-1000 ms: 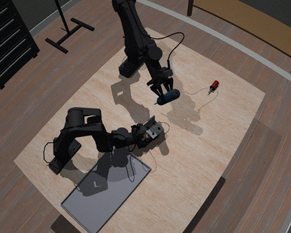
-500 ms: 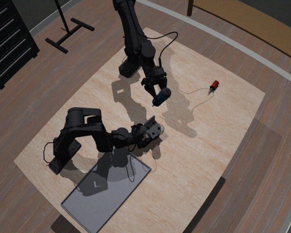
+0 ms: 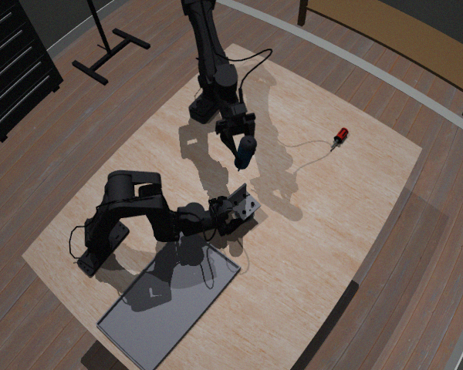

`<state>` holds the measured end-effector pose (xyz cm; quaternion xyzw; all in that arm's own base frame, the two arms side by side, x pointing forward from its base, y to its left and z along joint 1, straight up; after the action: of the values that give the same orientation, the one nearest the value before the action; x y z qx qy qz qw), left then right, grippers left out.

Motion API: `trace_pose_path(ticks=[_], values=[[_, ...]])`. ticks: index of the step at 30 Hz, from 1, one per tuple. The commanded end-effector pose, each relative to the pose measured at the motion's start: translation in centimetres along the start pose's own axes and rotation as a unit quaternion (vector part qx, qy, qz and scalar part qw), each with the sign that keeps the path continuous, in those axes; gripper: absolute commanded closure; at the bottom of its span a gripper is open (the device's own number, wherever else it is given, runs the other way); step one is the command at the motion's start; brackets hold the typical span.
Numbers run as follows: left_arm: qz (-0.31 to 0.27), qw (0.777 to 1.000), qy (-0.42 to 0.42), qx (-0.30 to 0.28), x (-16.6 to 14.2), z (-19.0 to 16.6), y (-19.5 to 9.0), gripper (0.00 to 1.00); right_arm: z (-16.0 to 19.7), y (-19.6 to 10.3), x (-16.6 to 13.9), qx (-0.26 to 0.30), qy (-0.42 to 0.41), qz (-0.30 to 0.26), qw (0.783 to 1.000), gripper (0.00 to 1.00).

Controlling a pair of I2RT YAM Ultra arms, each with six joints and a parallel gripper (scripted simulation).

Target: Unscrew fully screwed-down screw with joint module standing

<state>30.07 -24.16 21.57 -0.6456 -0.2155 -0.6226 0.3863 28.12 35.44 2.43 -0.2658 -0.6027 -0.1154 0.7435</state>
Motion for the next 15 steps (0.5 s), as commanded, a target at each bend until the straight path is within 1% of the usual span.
trace_pose_path(ticks=[1,6,8,10,11,15], values=[[-0.103,0.994,0.022,-0.007,5.0,-0.9,-1.4,0.58,0.0,0.1,0.2,-0.001,0.001,-0.001,1.0,0.41],[-0.131,0.991,0.036,-0.019,7.0,-2.0,-2.1,0.58,0.0,0.1,0.2,-0.001,0.001,-0.001,1.0,0.41],[-0.134,0.99,0.038,-0.017,6.5,-1.8,-1.5,0.58,0.0,0.1,0.2,-0.001,0.001,-0.001,1.0,0.41],[-0.134,0.99,0.038,-0.017,6.5,-1.8,-1.5,0.58,0.0,0.1,0.2,-0.001,0.001,-0.001,1.0,0.41],[-0.139,0.99,0.038,-0.01,7.0,-1.4,-1.5,0.58,0.0,0.1,0.2,-0.001,0.001,-0.001,1.0,0.41],[-0.143,0.989,0.038,-0.01,7.4,-1.4,-1.4,0.58,0.0,0.1,0.2,-0.001,0.001,-0.001,1.0,0.41]])
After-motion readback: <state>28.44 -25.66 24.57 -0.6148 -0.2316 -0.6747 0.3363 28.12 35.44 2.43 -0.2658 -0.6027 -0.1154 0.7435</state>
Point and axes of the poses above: on each arm, the point where the finger pads meet when closed, its own y axis out along the fingers, its own z axis across the jaws, x = y × z, the point moved 1 cm from there along -y, back along the fingers, and after that the axes turned 8 degrees about y, right-handed, at the moved point
